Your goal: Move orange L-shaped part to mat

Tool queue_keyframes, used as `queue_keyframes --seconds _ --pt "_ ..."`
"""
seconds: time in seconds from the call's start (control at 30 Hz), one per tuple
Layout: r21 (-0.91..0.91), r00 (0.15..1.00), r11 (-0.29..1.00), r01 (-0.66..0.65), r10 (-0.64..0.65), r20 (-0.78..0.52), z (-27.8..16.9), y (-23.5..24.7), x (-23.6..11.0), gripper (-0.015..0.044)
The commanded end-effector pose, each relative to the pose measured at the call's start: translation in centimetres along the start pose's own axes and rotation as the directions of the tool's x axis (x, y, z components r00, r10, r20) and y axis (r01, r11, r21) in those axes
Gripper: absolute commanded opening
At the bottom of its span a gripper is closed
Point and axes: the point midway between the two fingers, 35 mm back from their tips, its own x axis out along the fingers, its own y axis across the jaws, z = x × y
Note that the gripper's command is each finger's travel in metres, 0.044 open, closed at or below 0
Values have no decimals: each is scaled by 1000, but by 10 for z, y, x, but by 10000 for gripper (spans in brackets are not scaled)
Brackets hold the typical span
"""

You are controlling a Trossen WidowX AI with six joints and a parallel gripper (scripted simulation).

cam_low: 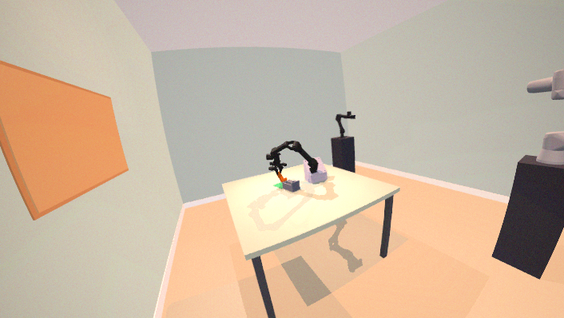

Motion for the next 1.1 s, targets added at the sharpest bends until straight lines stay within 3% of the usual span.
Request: queue_keyframes --seconds 0.0,0.83,1.07 --pt "6 1000 1000 -4 4 -3 0 0 5 0" --pt "0 1000 1000 0 0 -3 -1 0 35 0" --pt "0 1000 1000 0 0 -3 -1 0 35 184"
